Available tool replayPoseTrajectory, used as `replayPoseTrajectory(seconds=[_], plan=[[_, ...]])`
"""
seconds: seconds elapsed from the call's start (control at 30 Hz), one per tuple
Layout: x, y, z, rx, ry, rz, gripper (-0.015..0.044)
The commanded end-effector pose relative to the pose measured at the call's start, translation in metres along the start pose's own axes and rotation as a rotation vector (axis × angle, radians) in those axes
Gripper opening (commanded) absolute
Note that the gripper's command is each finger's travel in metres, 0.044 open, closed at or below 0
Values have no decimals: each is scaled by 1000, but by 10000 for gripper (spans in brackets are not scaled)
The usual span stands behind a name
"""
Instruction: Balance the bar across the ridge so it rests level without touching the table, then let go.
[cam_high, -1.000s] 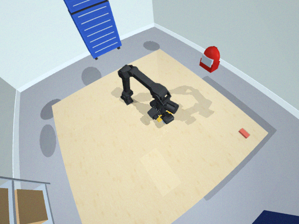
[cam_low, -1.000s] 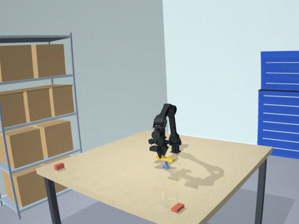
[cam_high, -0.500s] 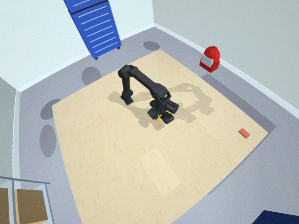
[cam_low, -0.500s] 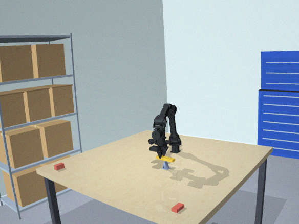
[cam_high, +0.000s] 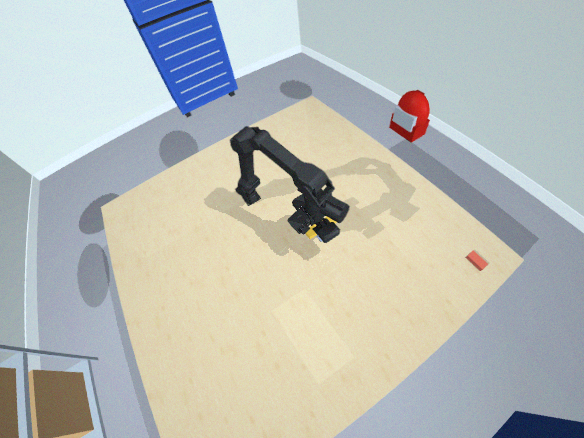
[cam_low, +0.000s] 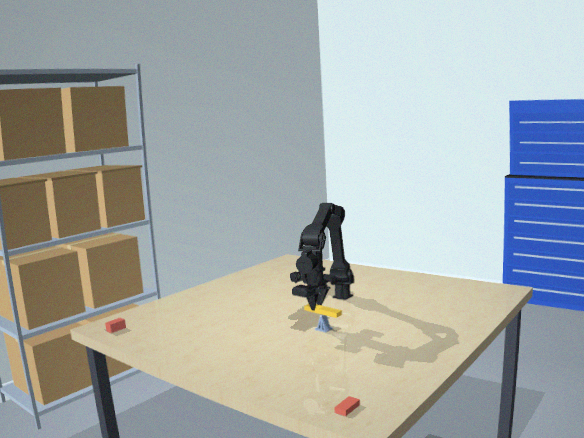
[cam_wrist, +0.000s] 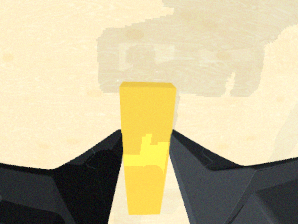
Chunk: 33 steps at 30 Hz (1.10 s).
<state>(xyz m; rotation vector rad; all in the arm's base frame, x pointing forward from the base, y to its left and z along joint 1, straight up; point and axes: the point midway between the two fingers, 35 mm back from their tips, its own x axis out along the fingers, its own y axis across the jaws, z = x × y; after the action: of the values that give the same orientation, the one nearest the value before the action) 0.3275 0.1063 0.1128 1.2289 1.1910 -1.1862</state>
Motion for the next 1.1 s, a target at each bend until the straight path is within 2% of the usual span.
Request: replayPoseTrajectory(seconds=[0.0, 1.07], plan=[[1, 0, 0, 3, 3, -1, 0], [4, 0, -1, 3, 3, -1, 0]])
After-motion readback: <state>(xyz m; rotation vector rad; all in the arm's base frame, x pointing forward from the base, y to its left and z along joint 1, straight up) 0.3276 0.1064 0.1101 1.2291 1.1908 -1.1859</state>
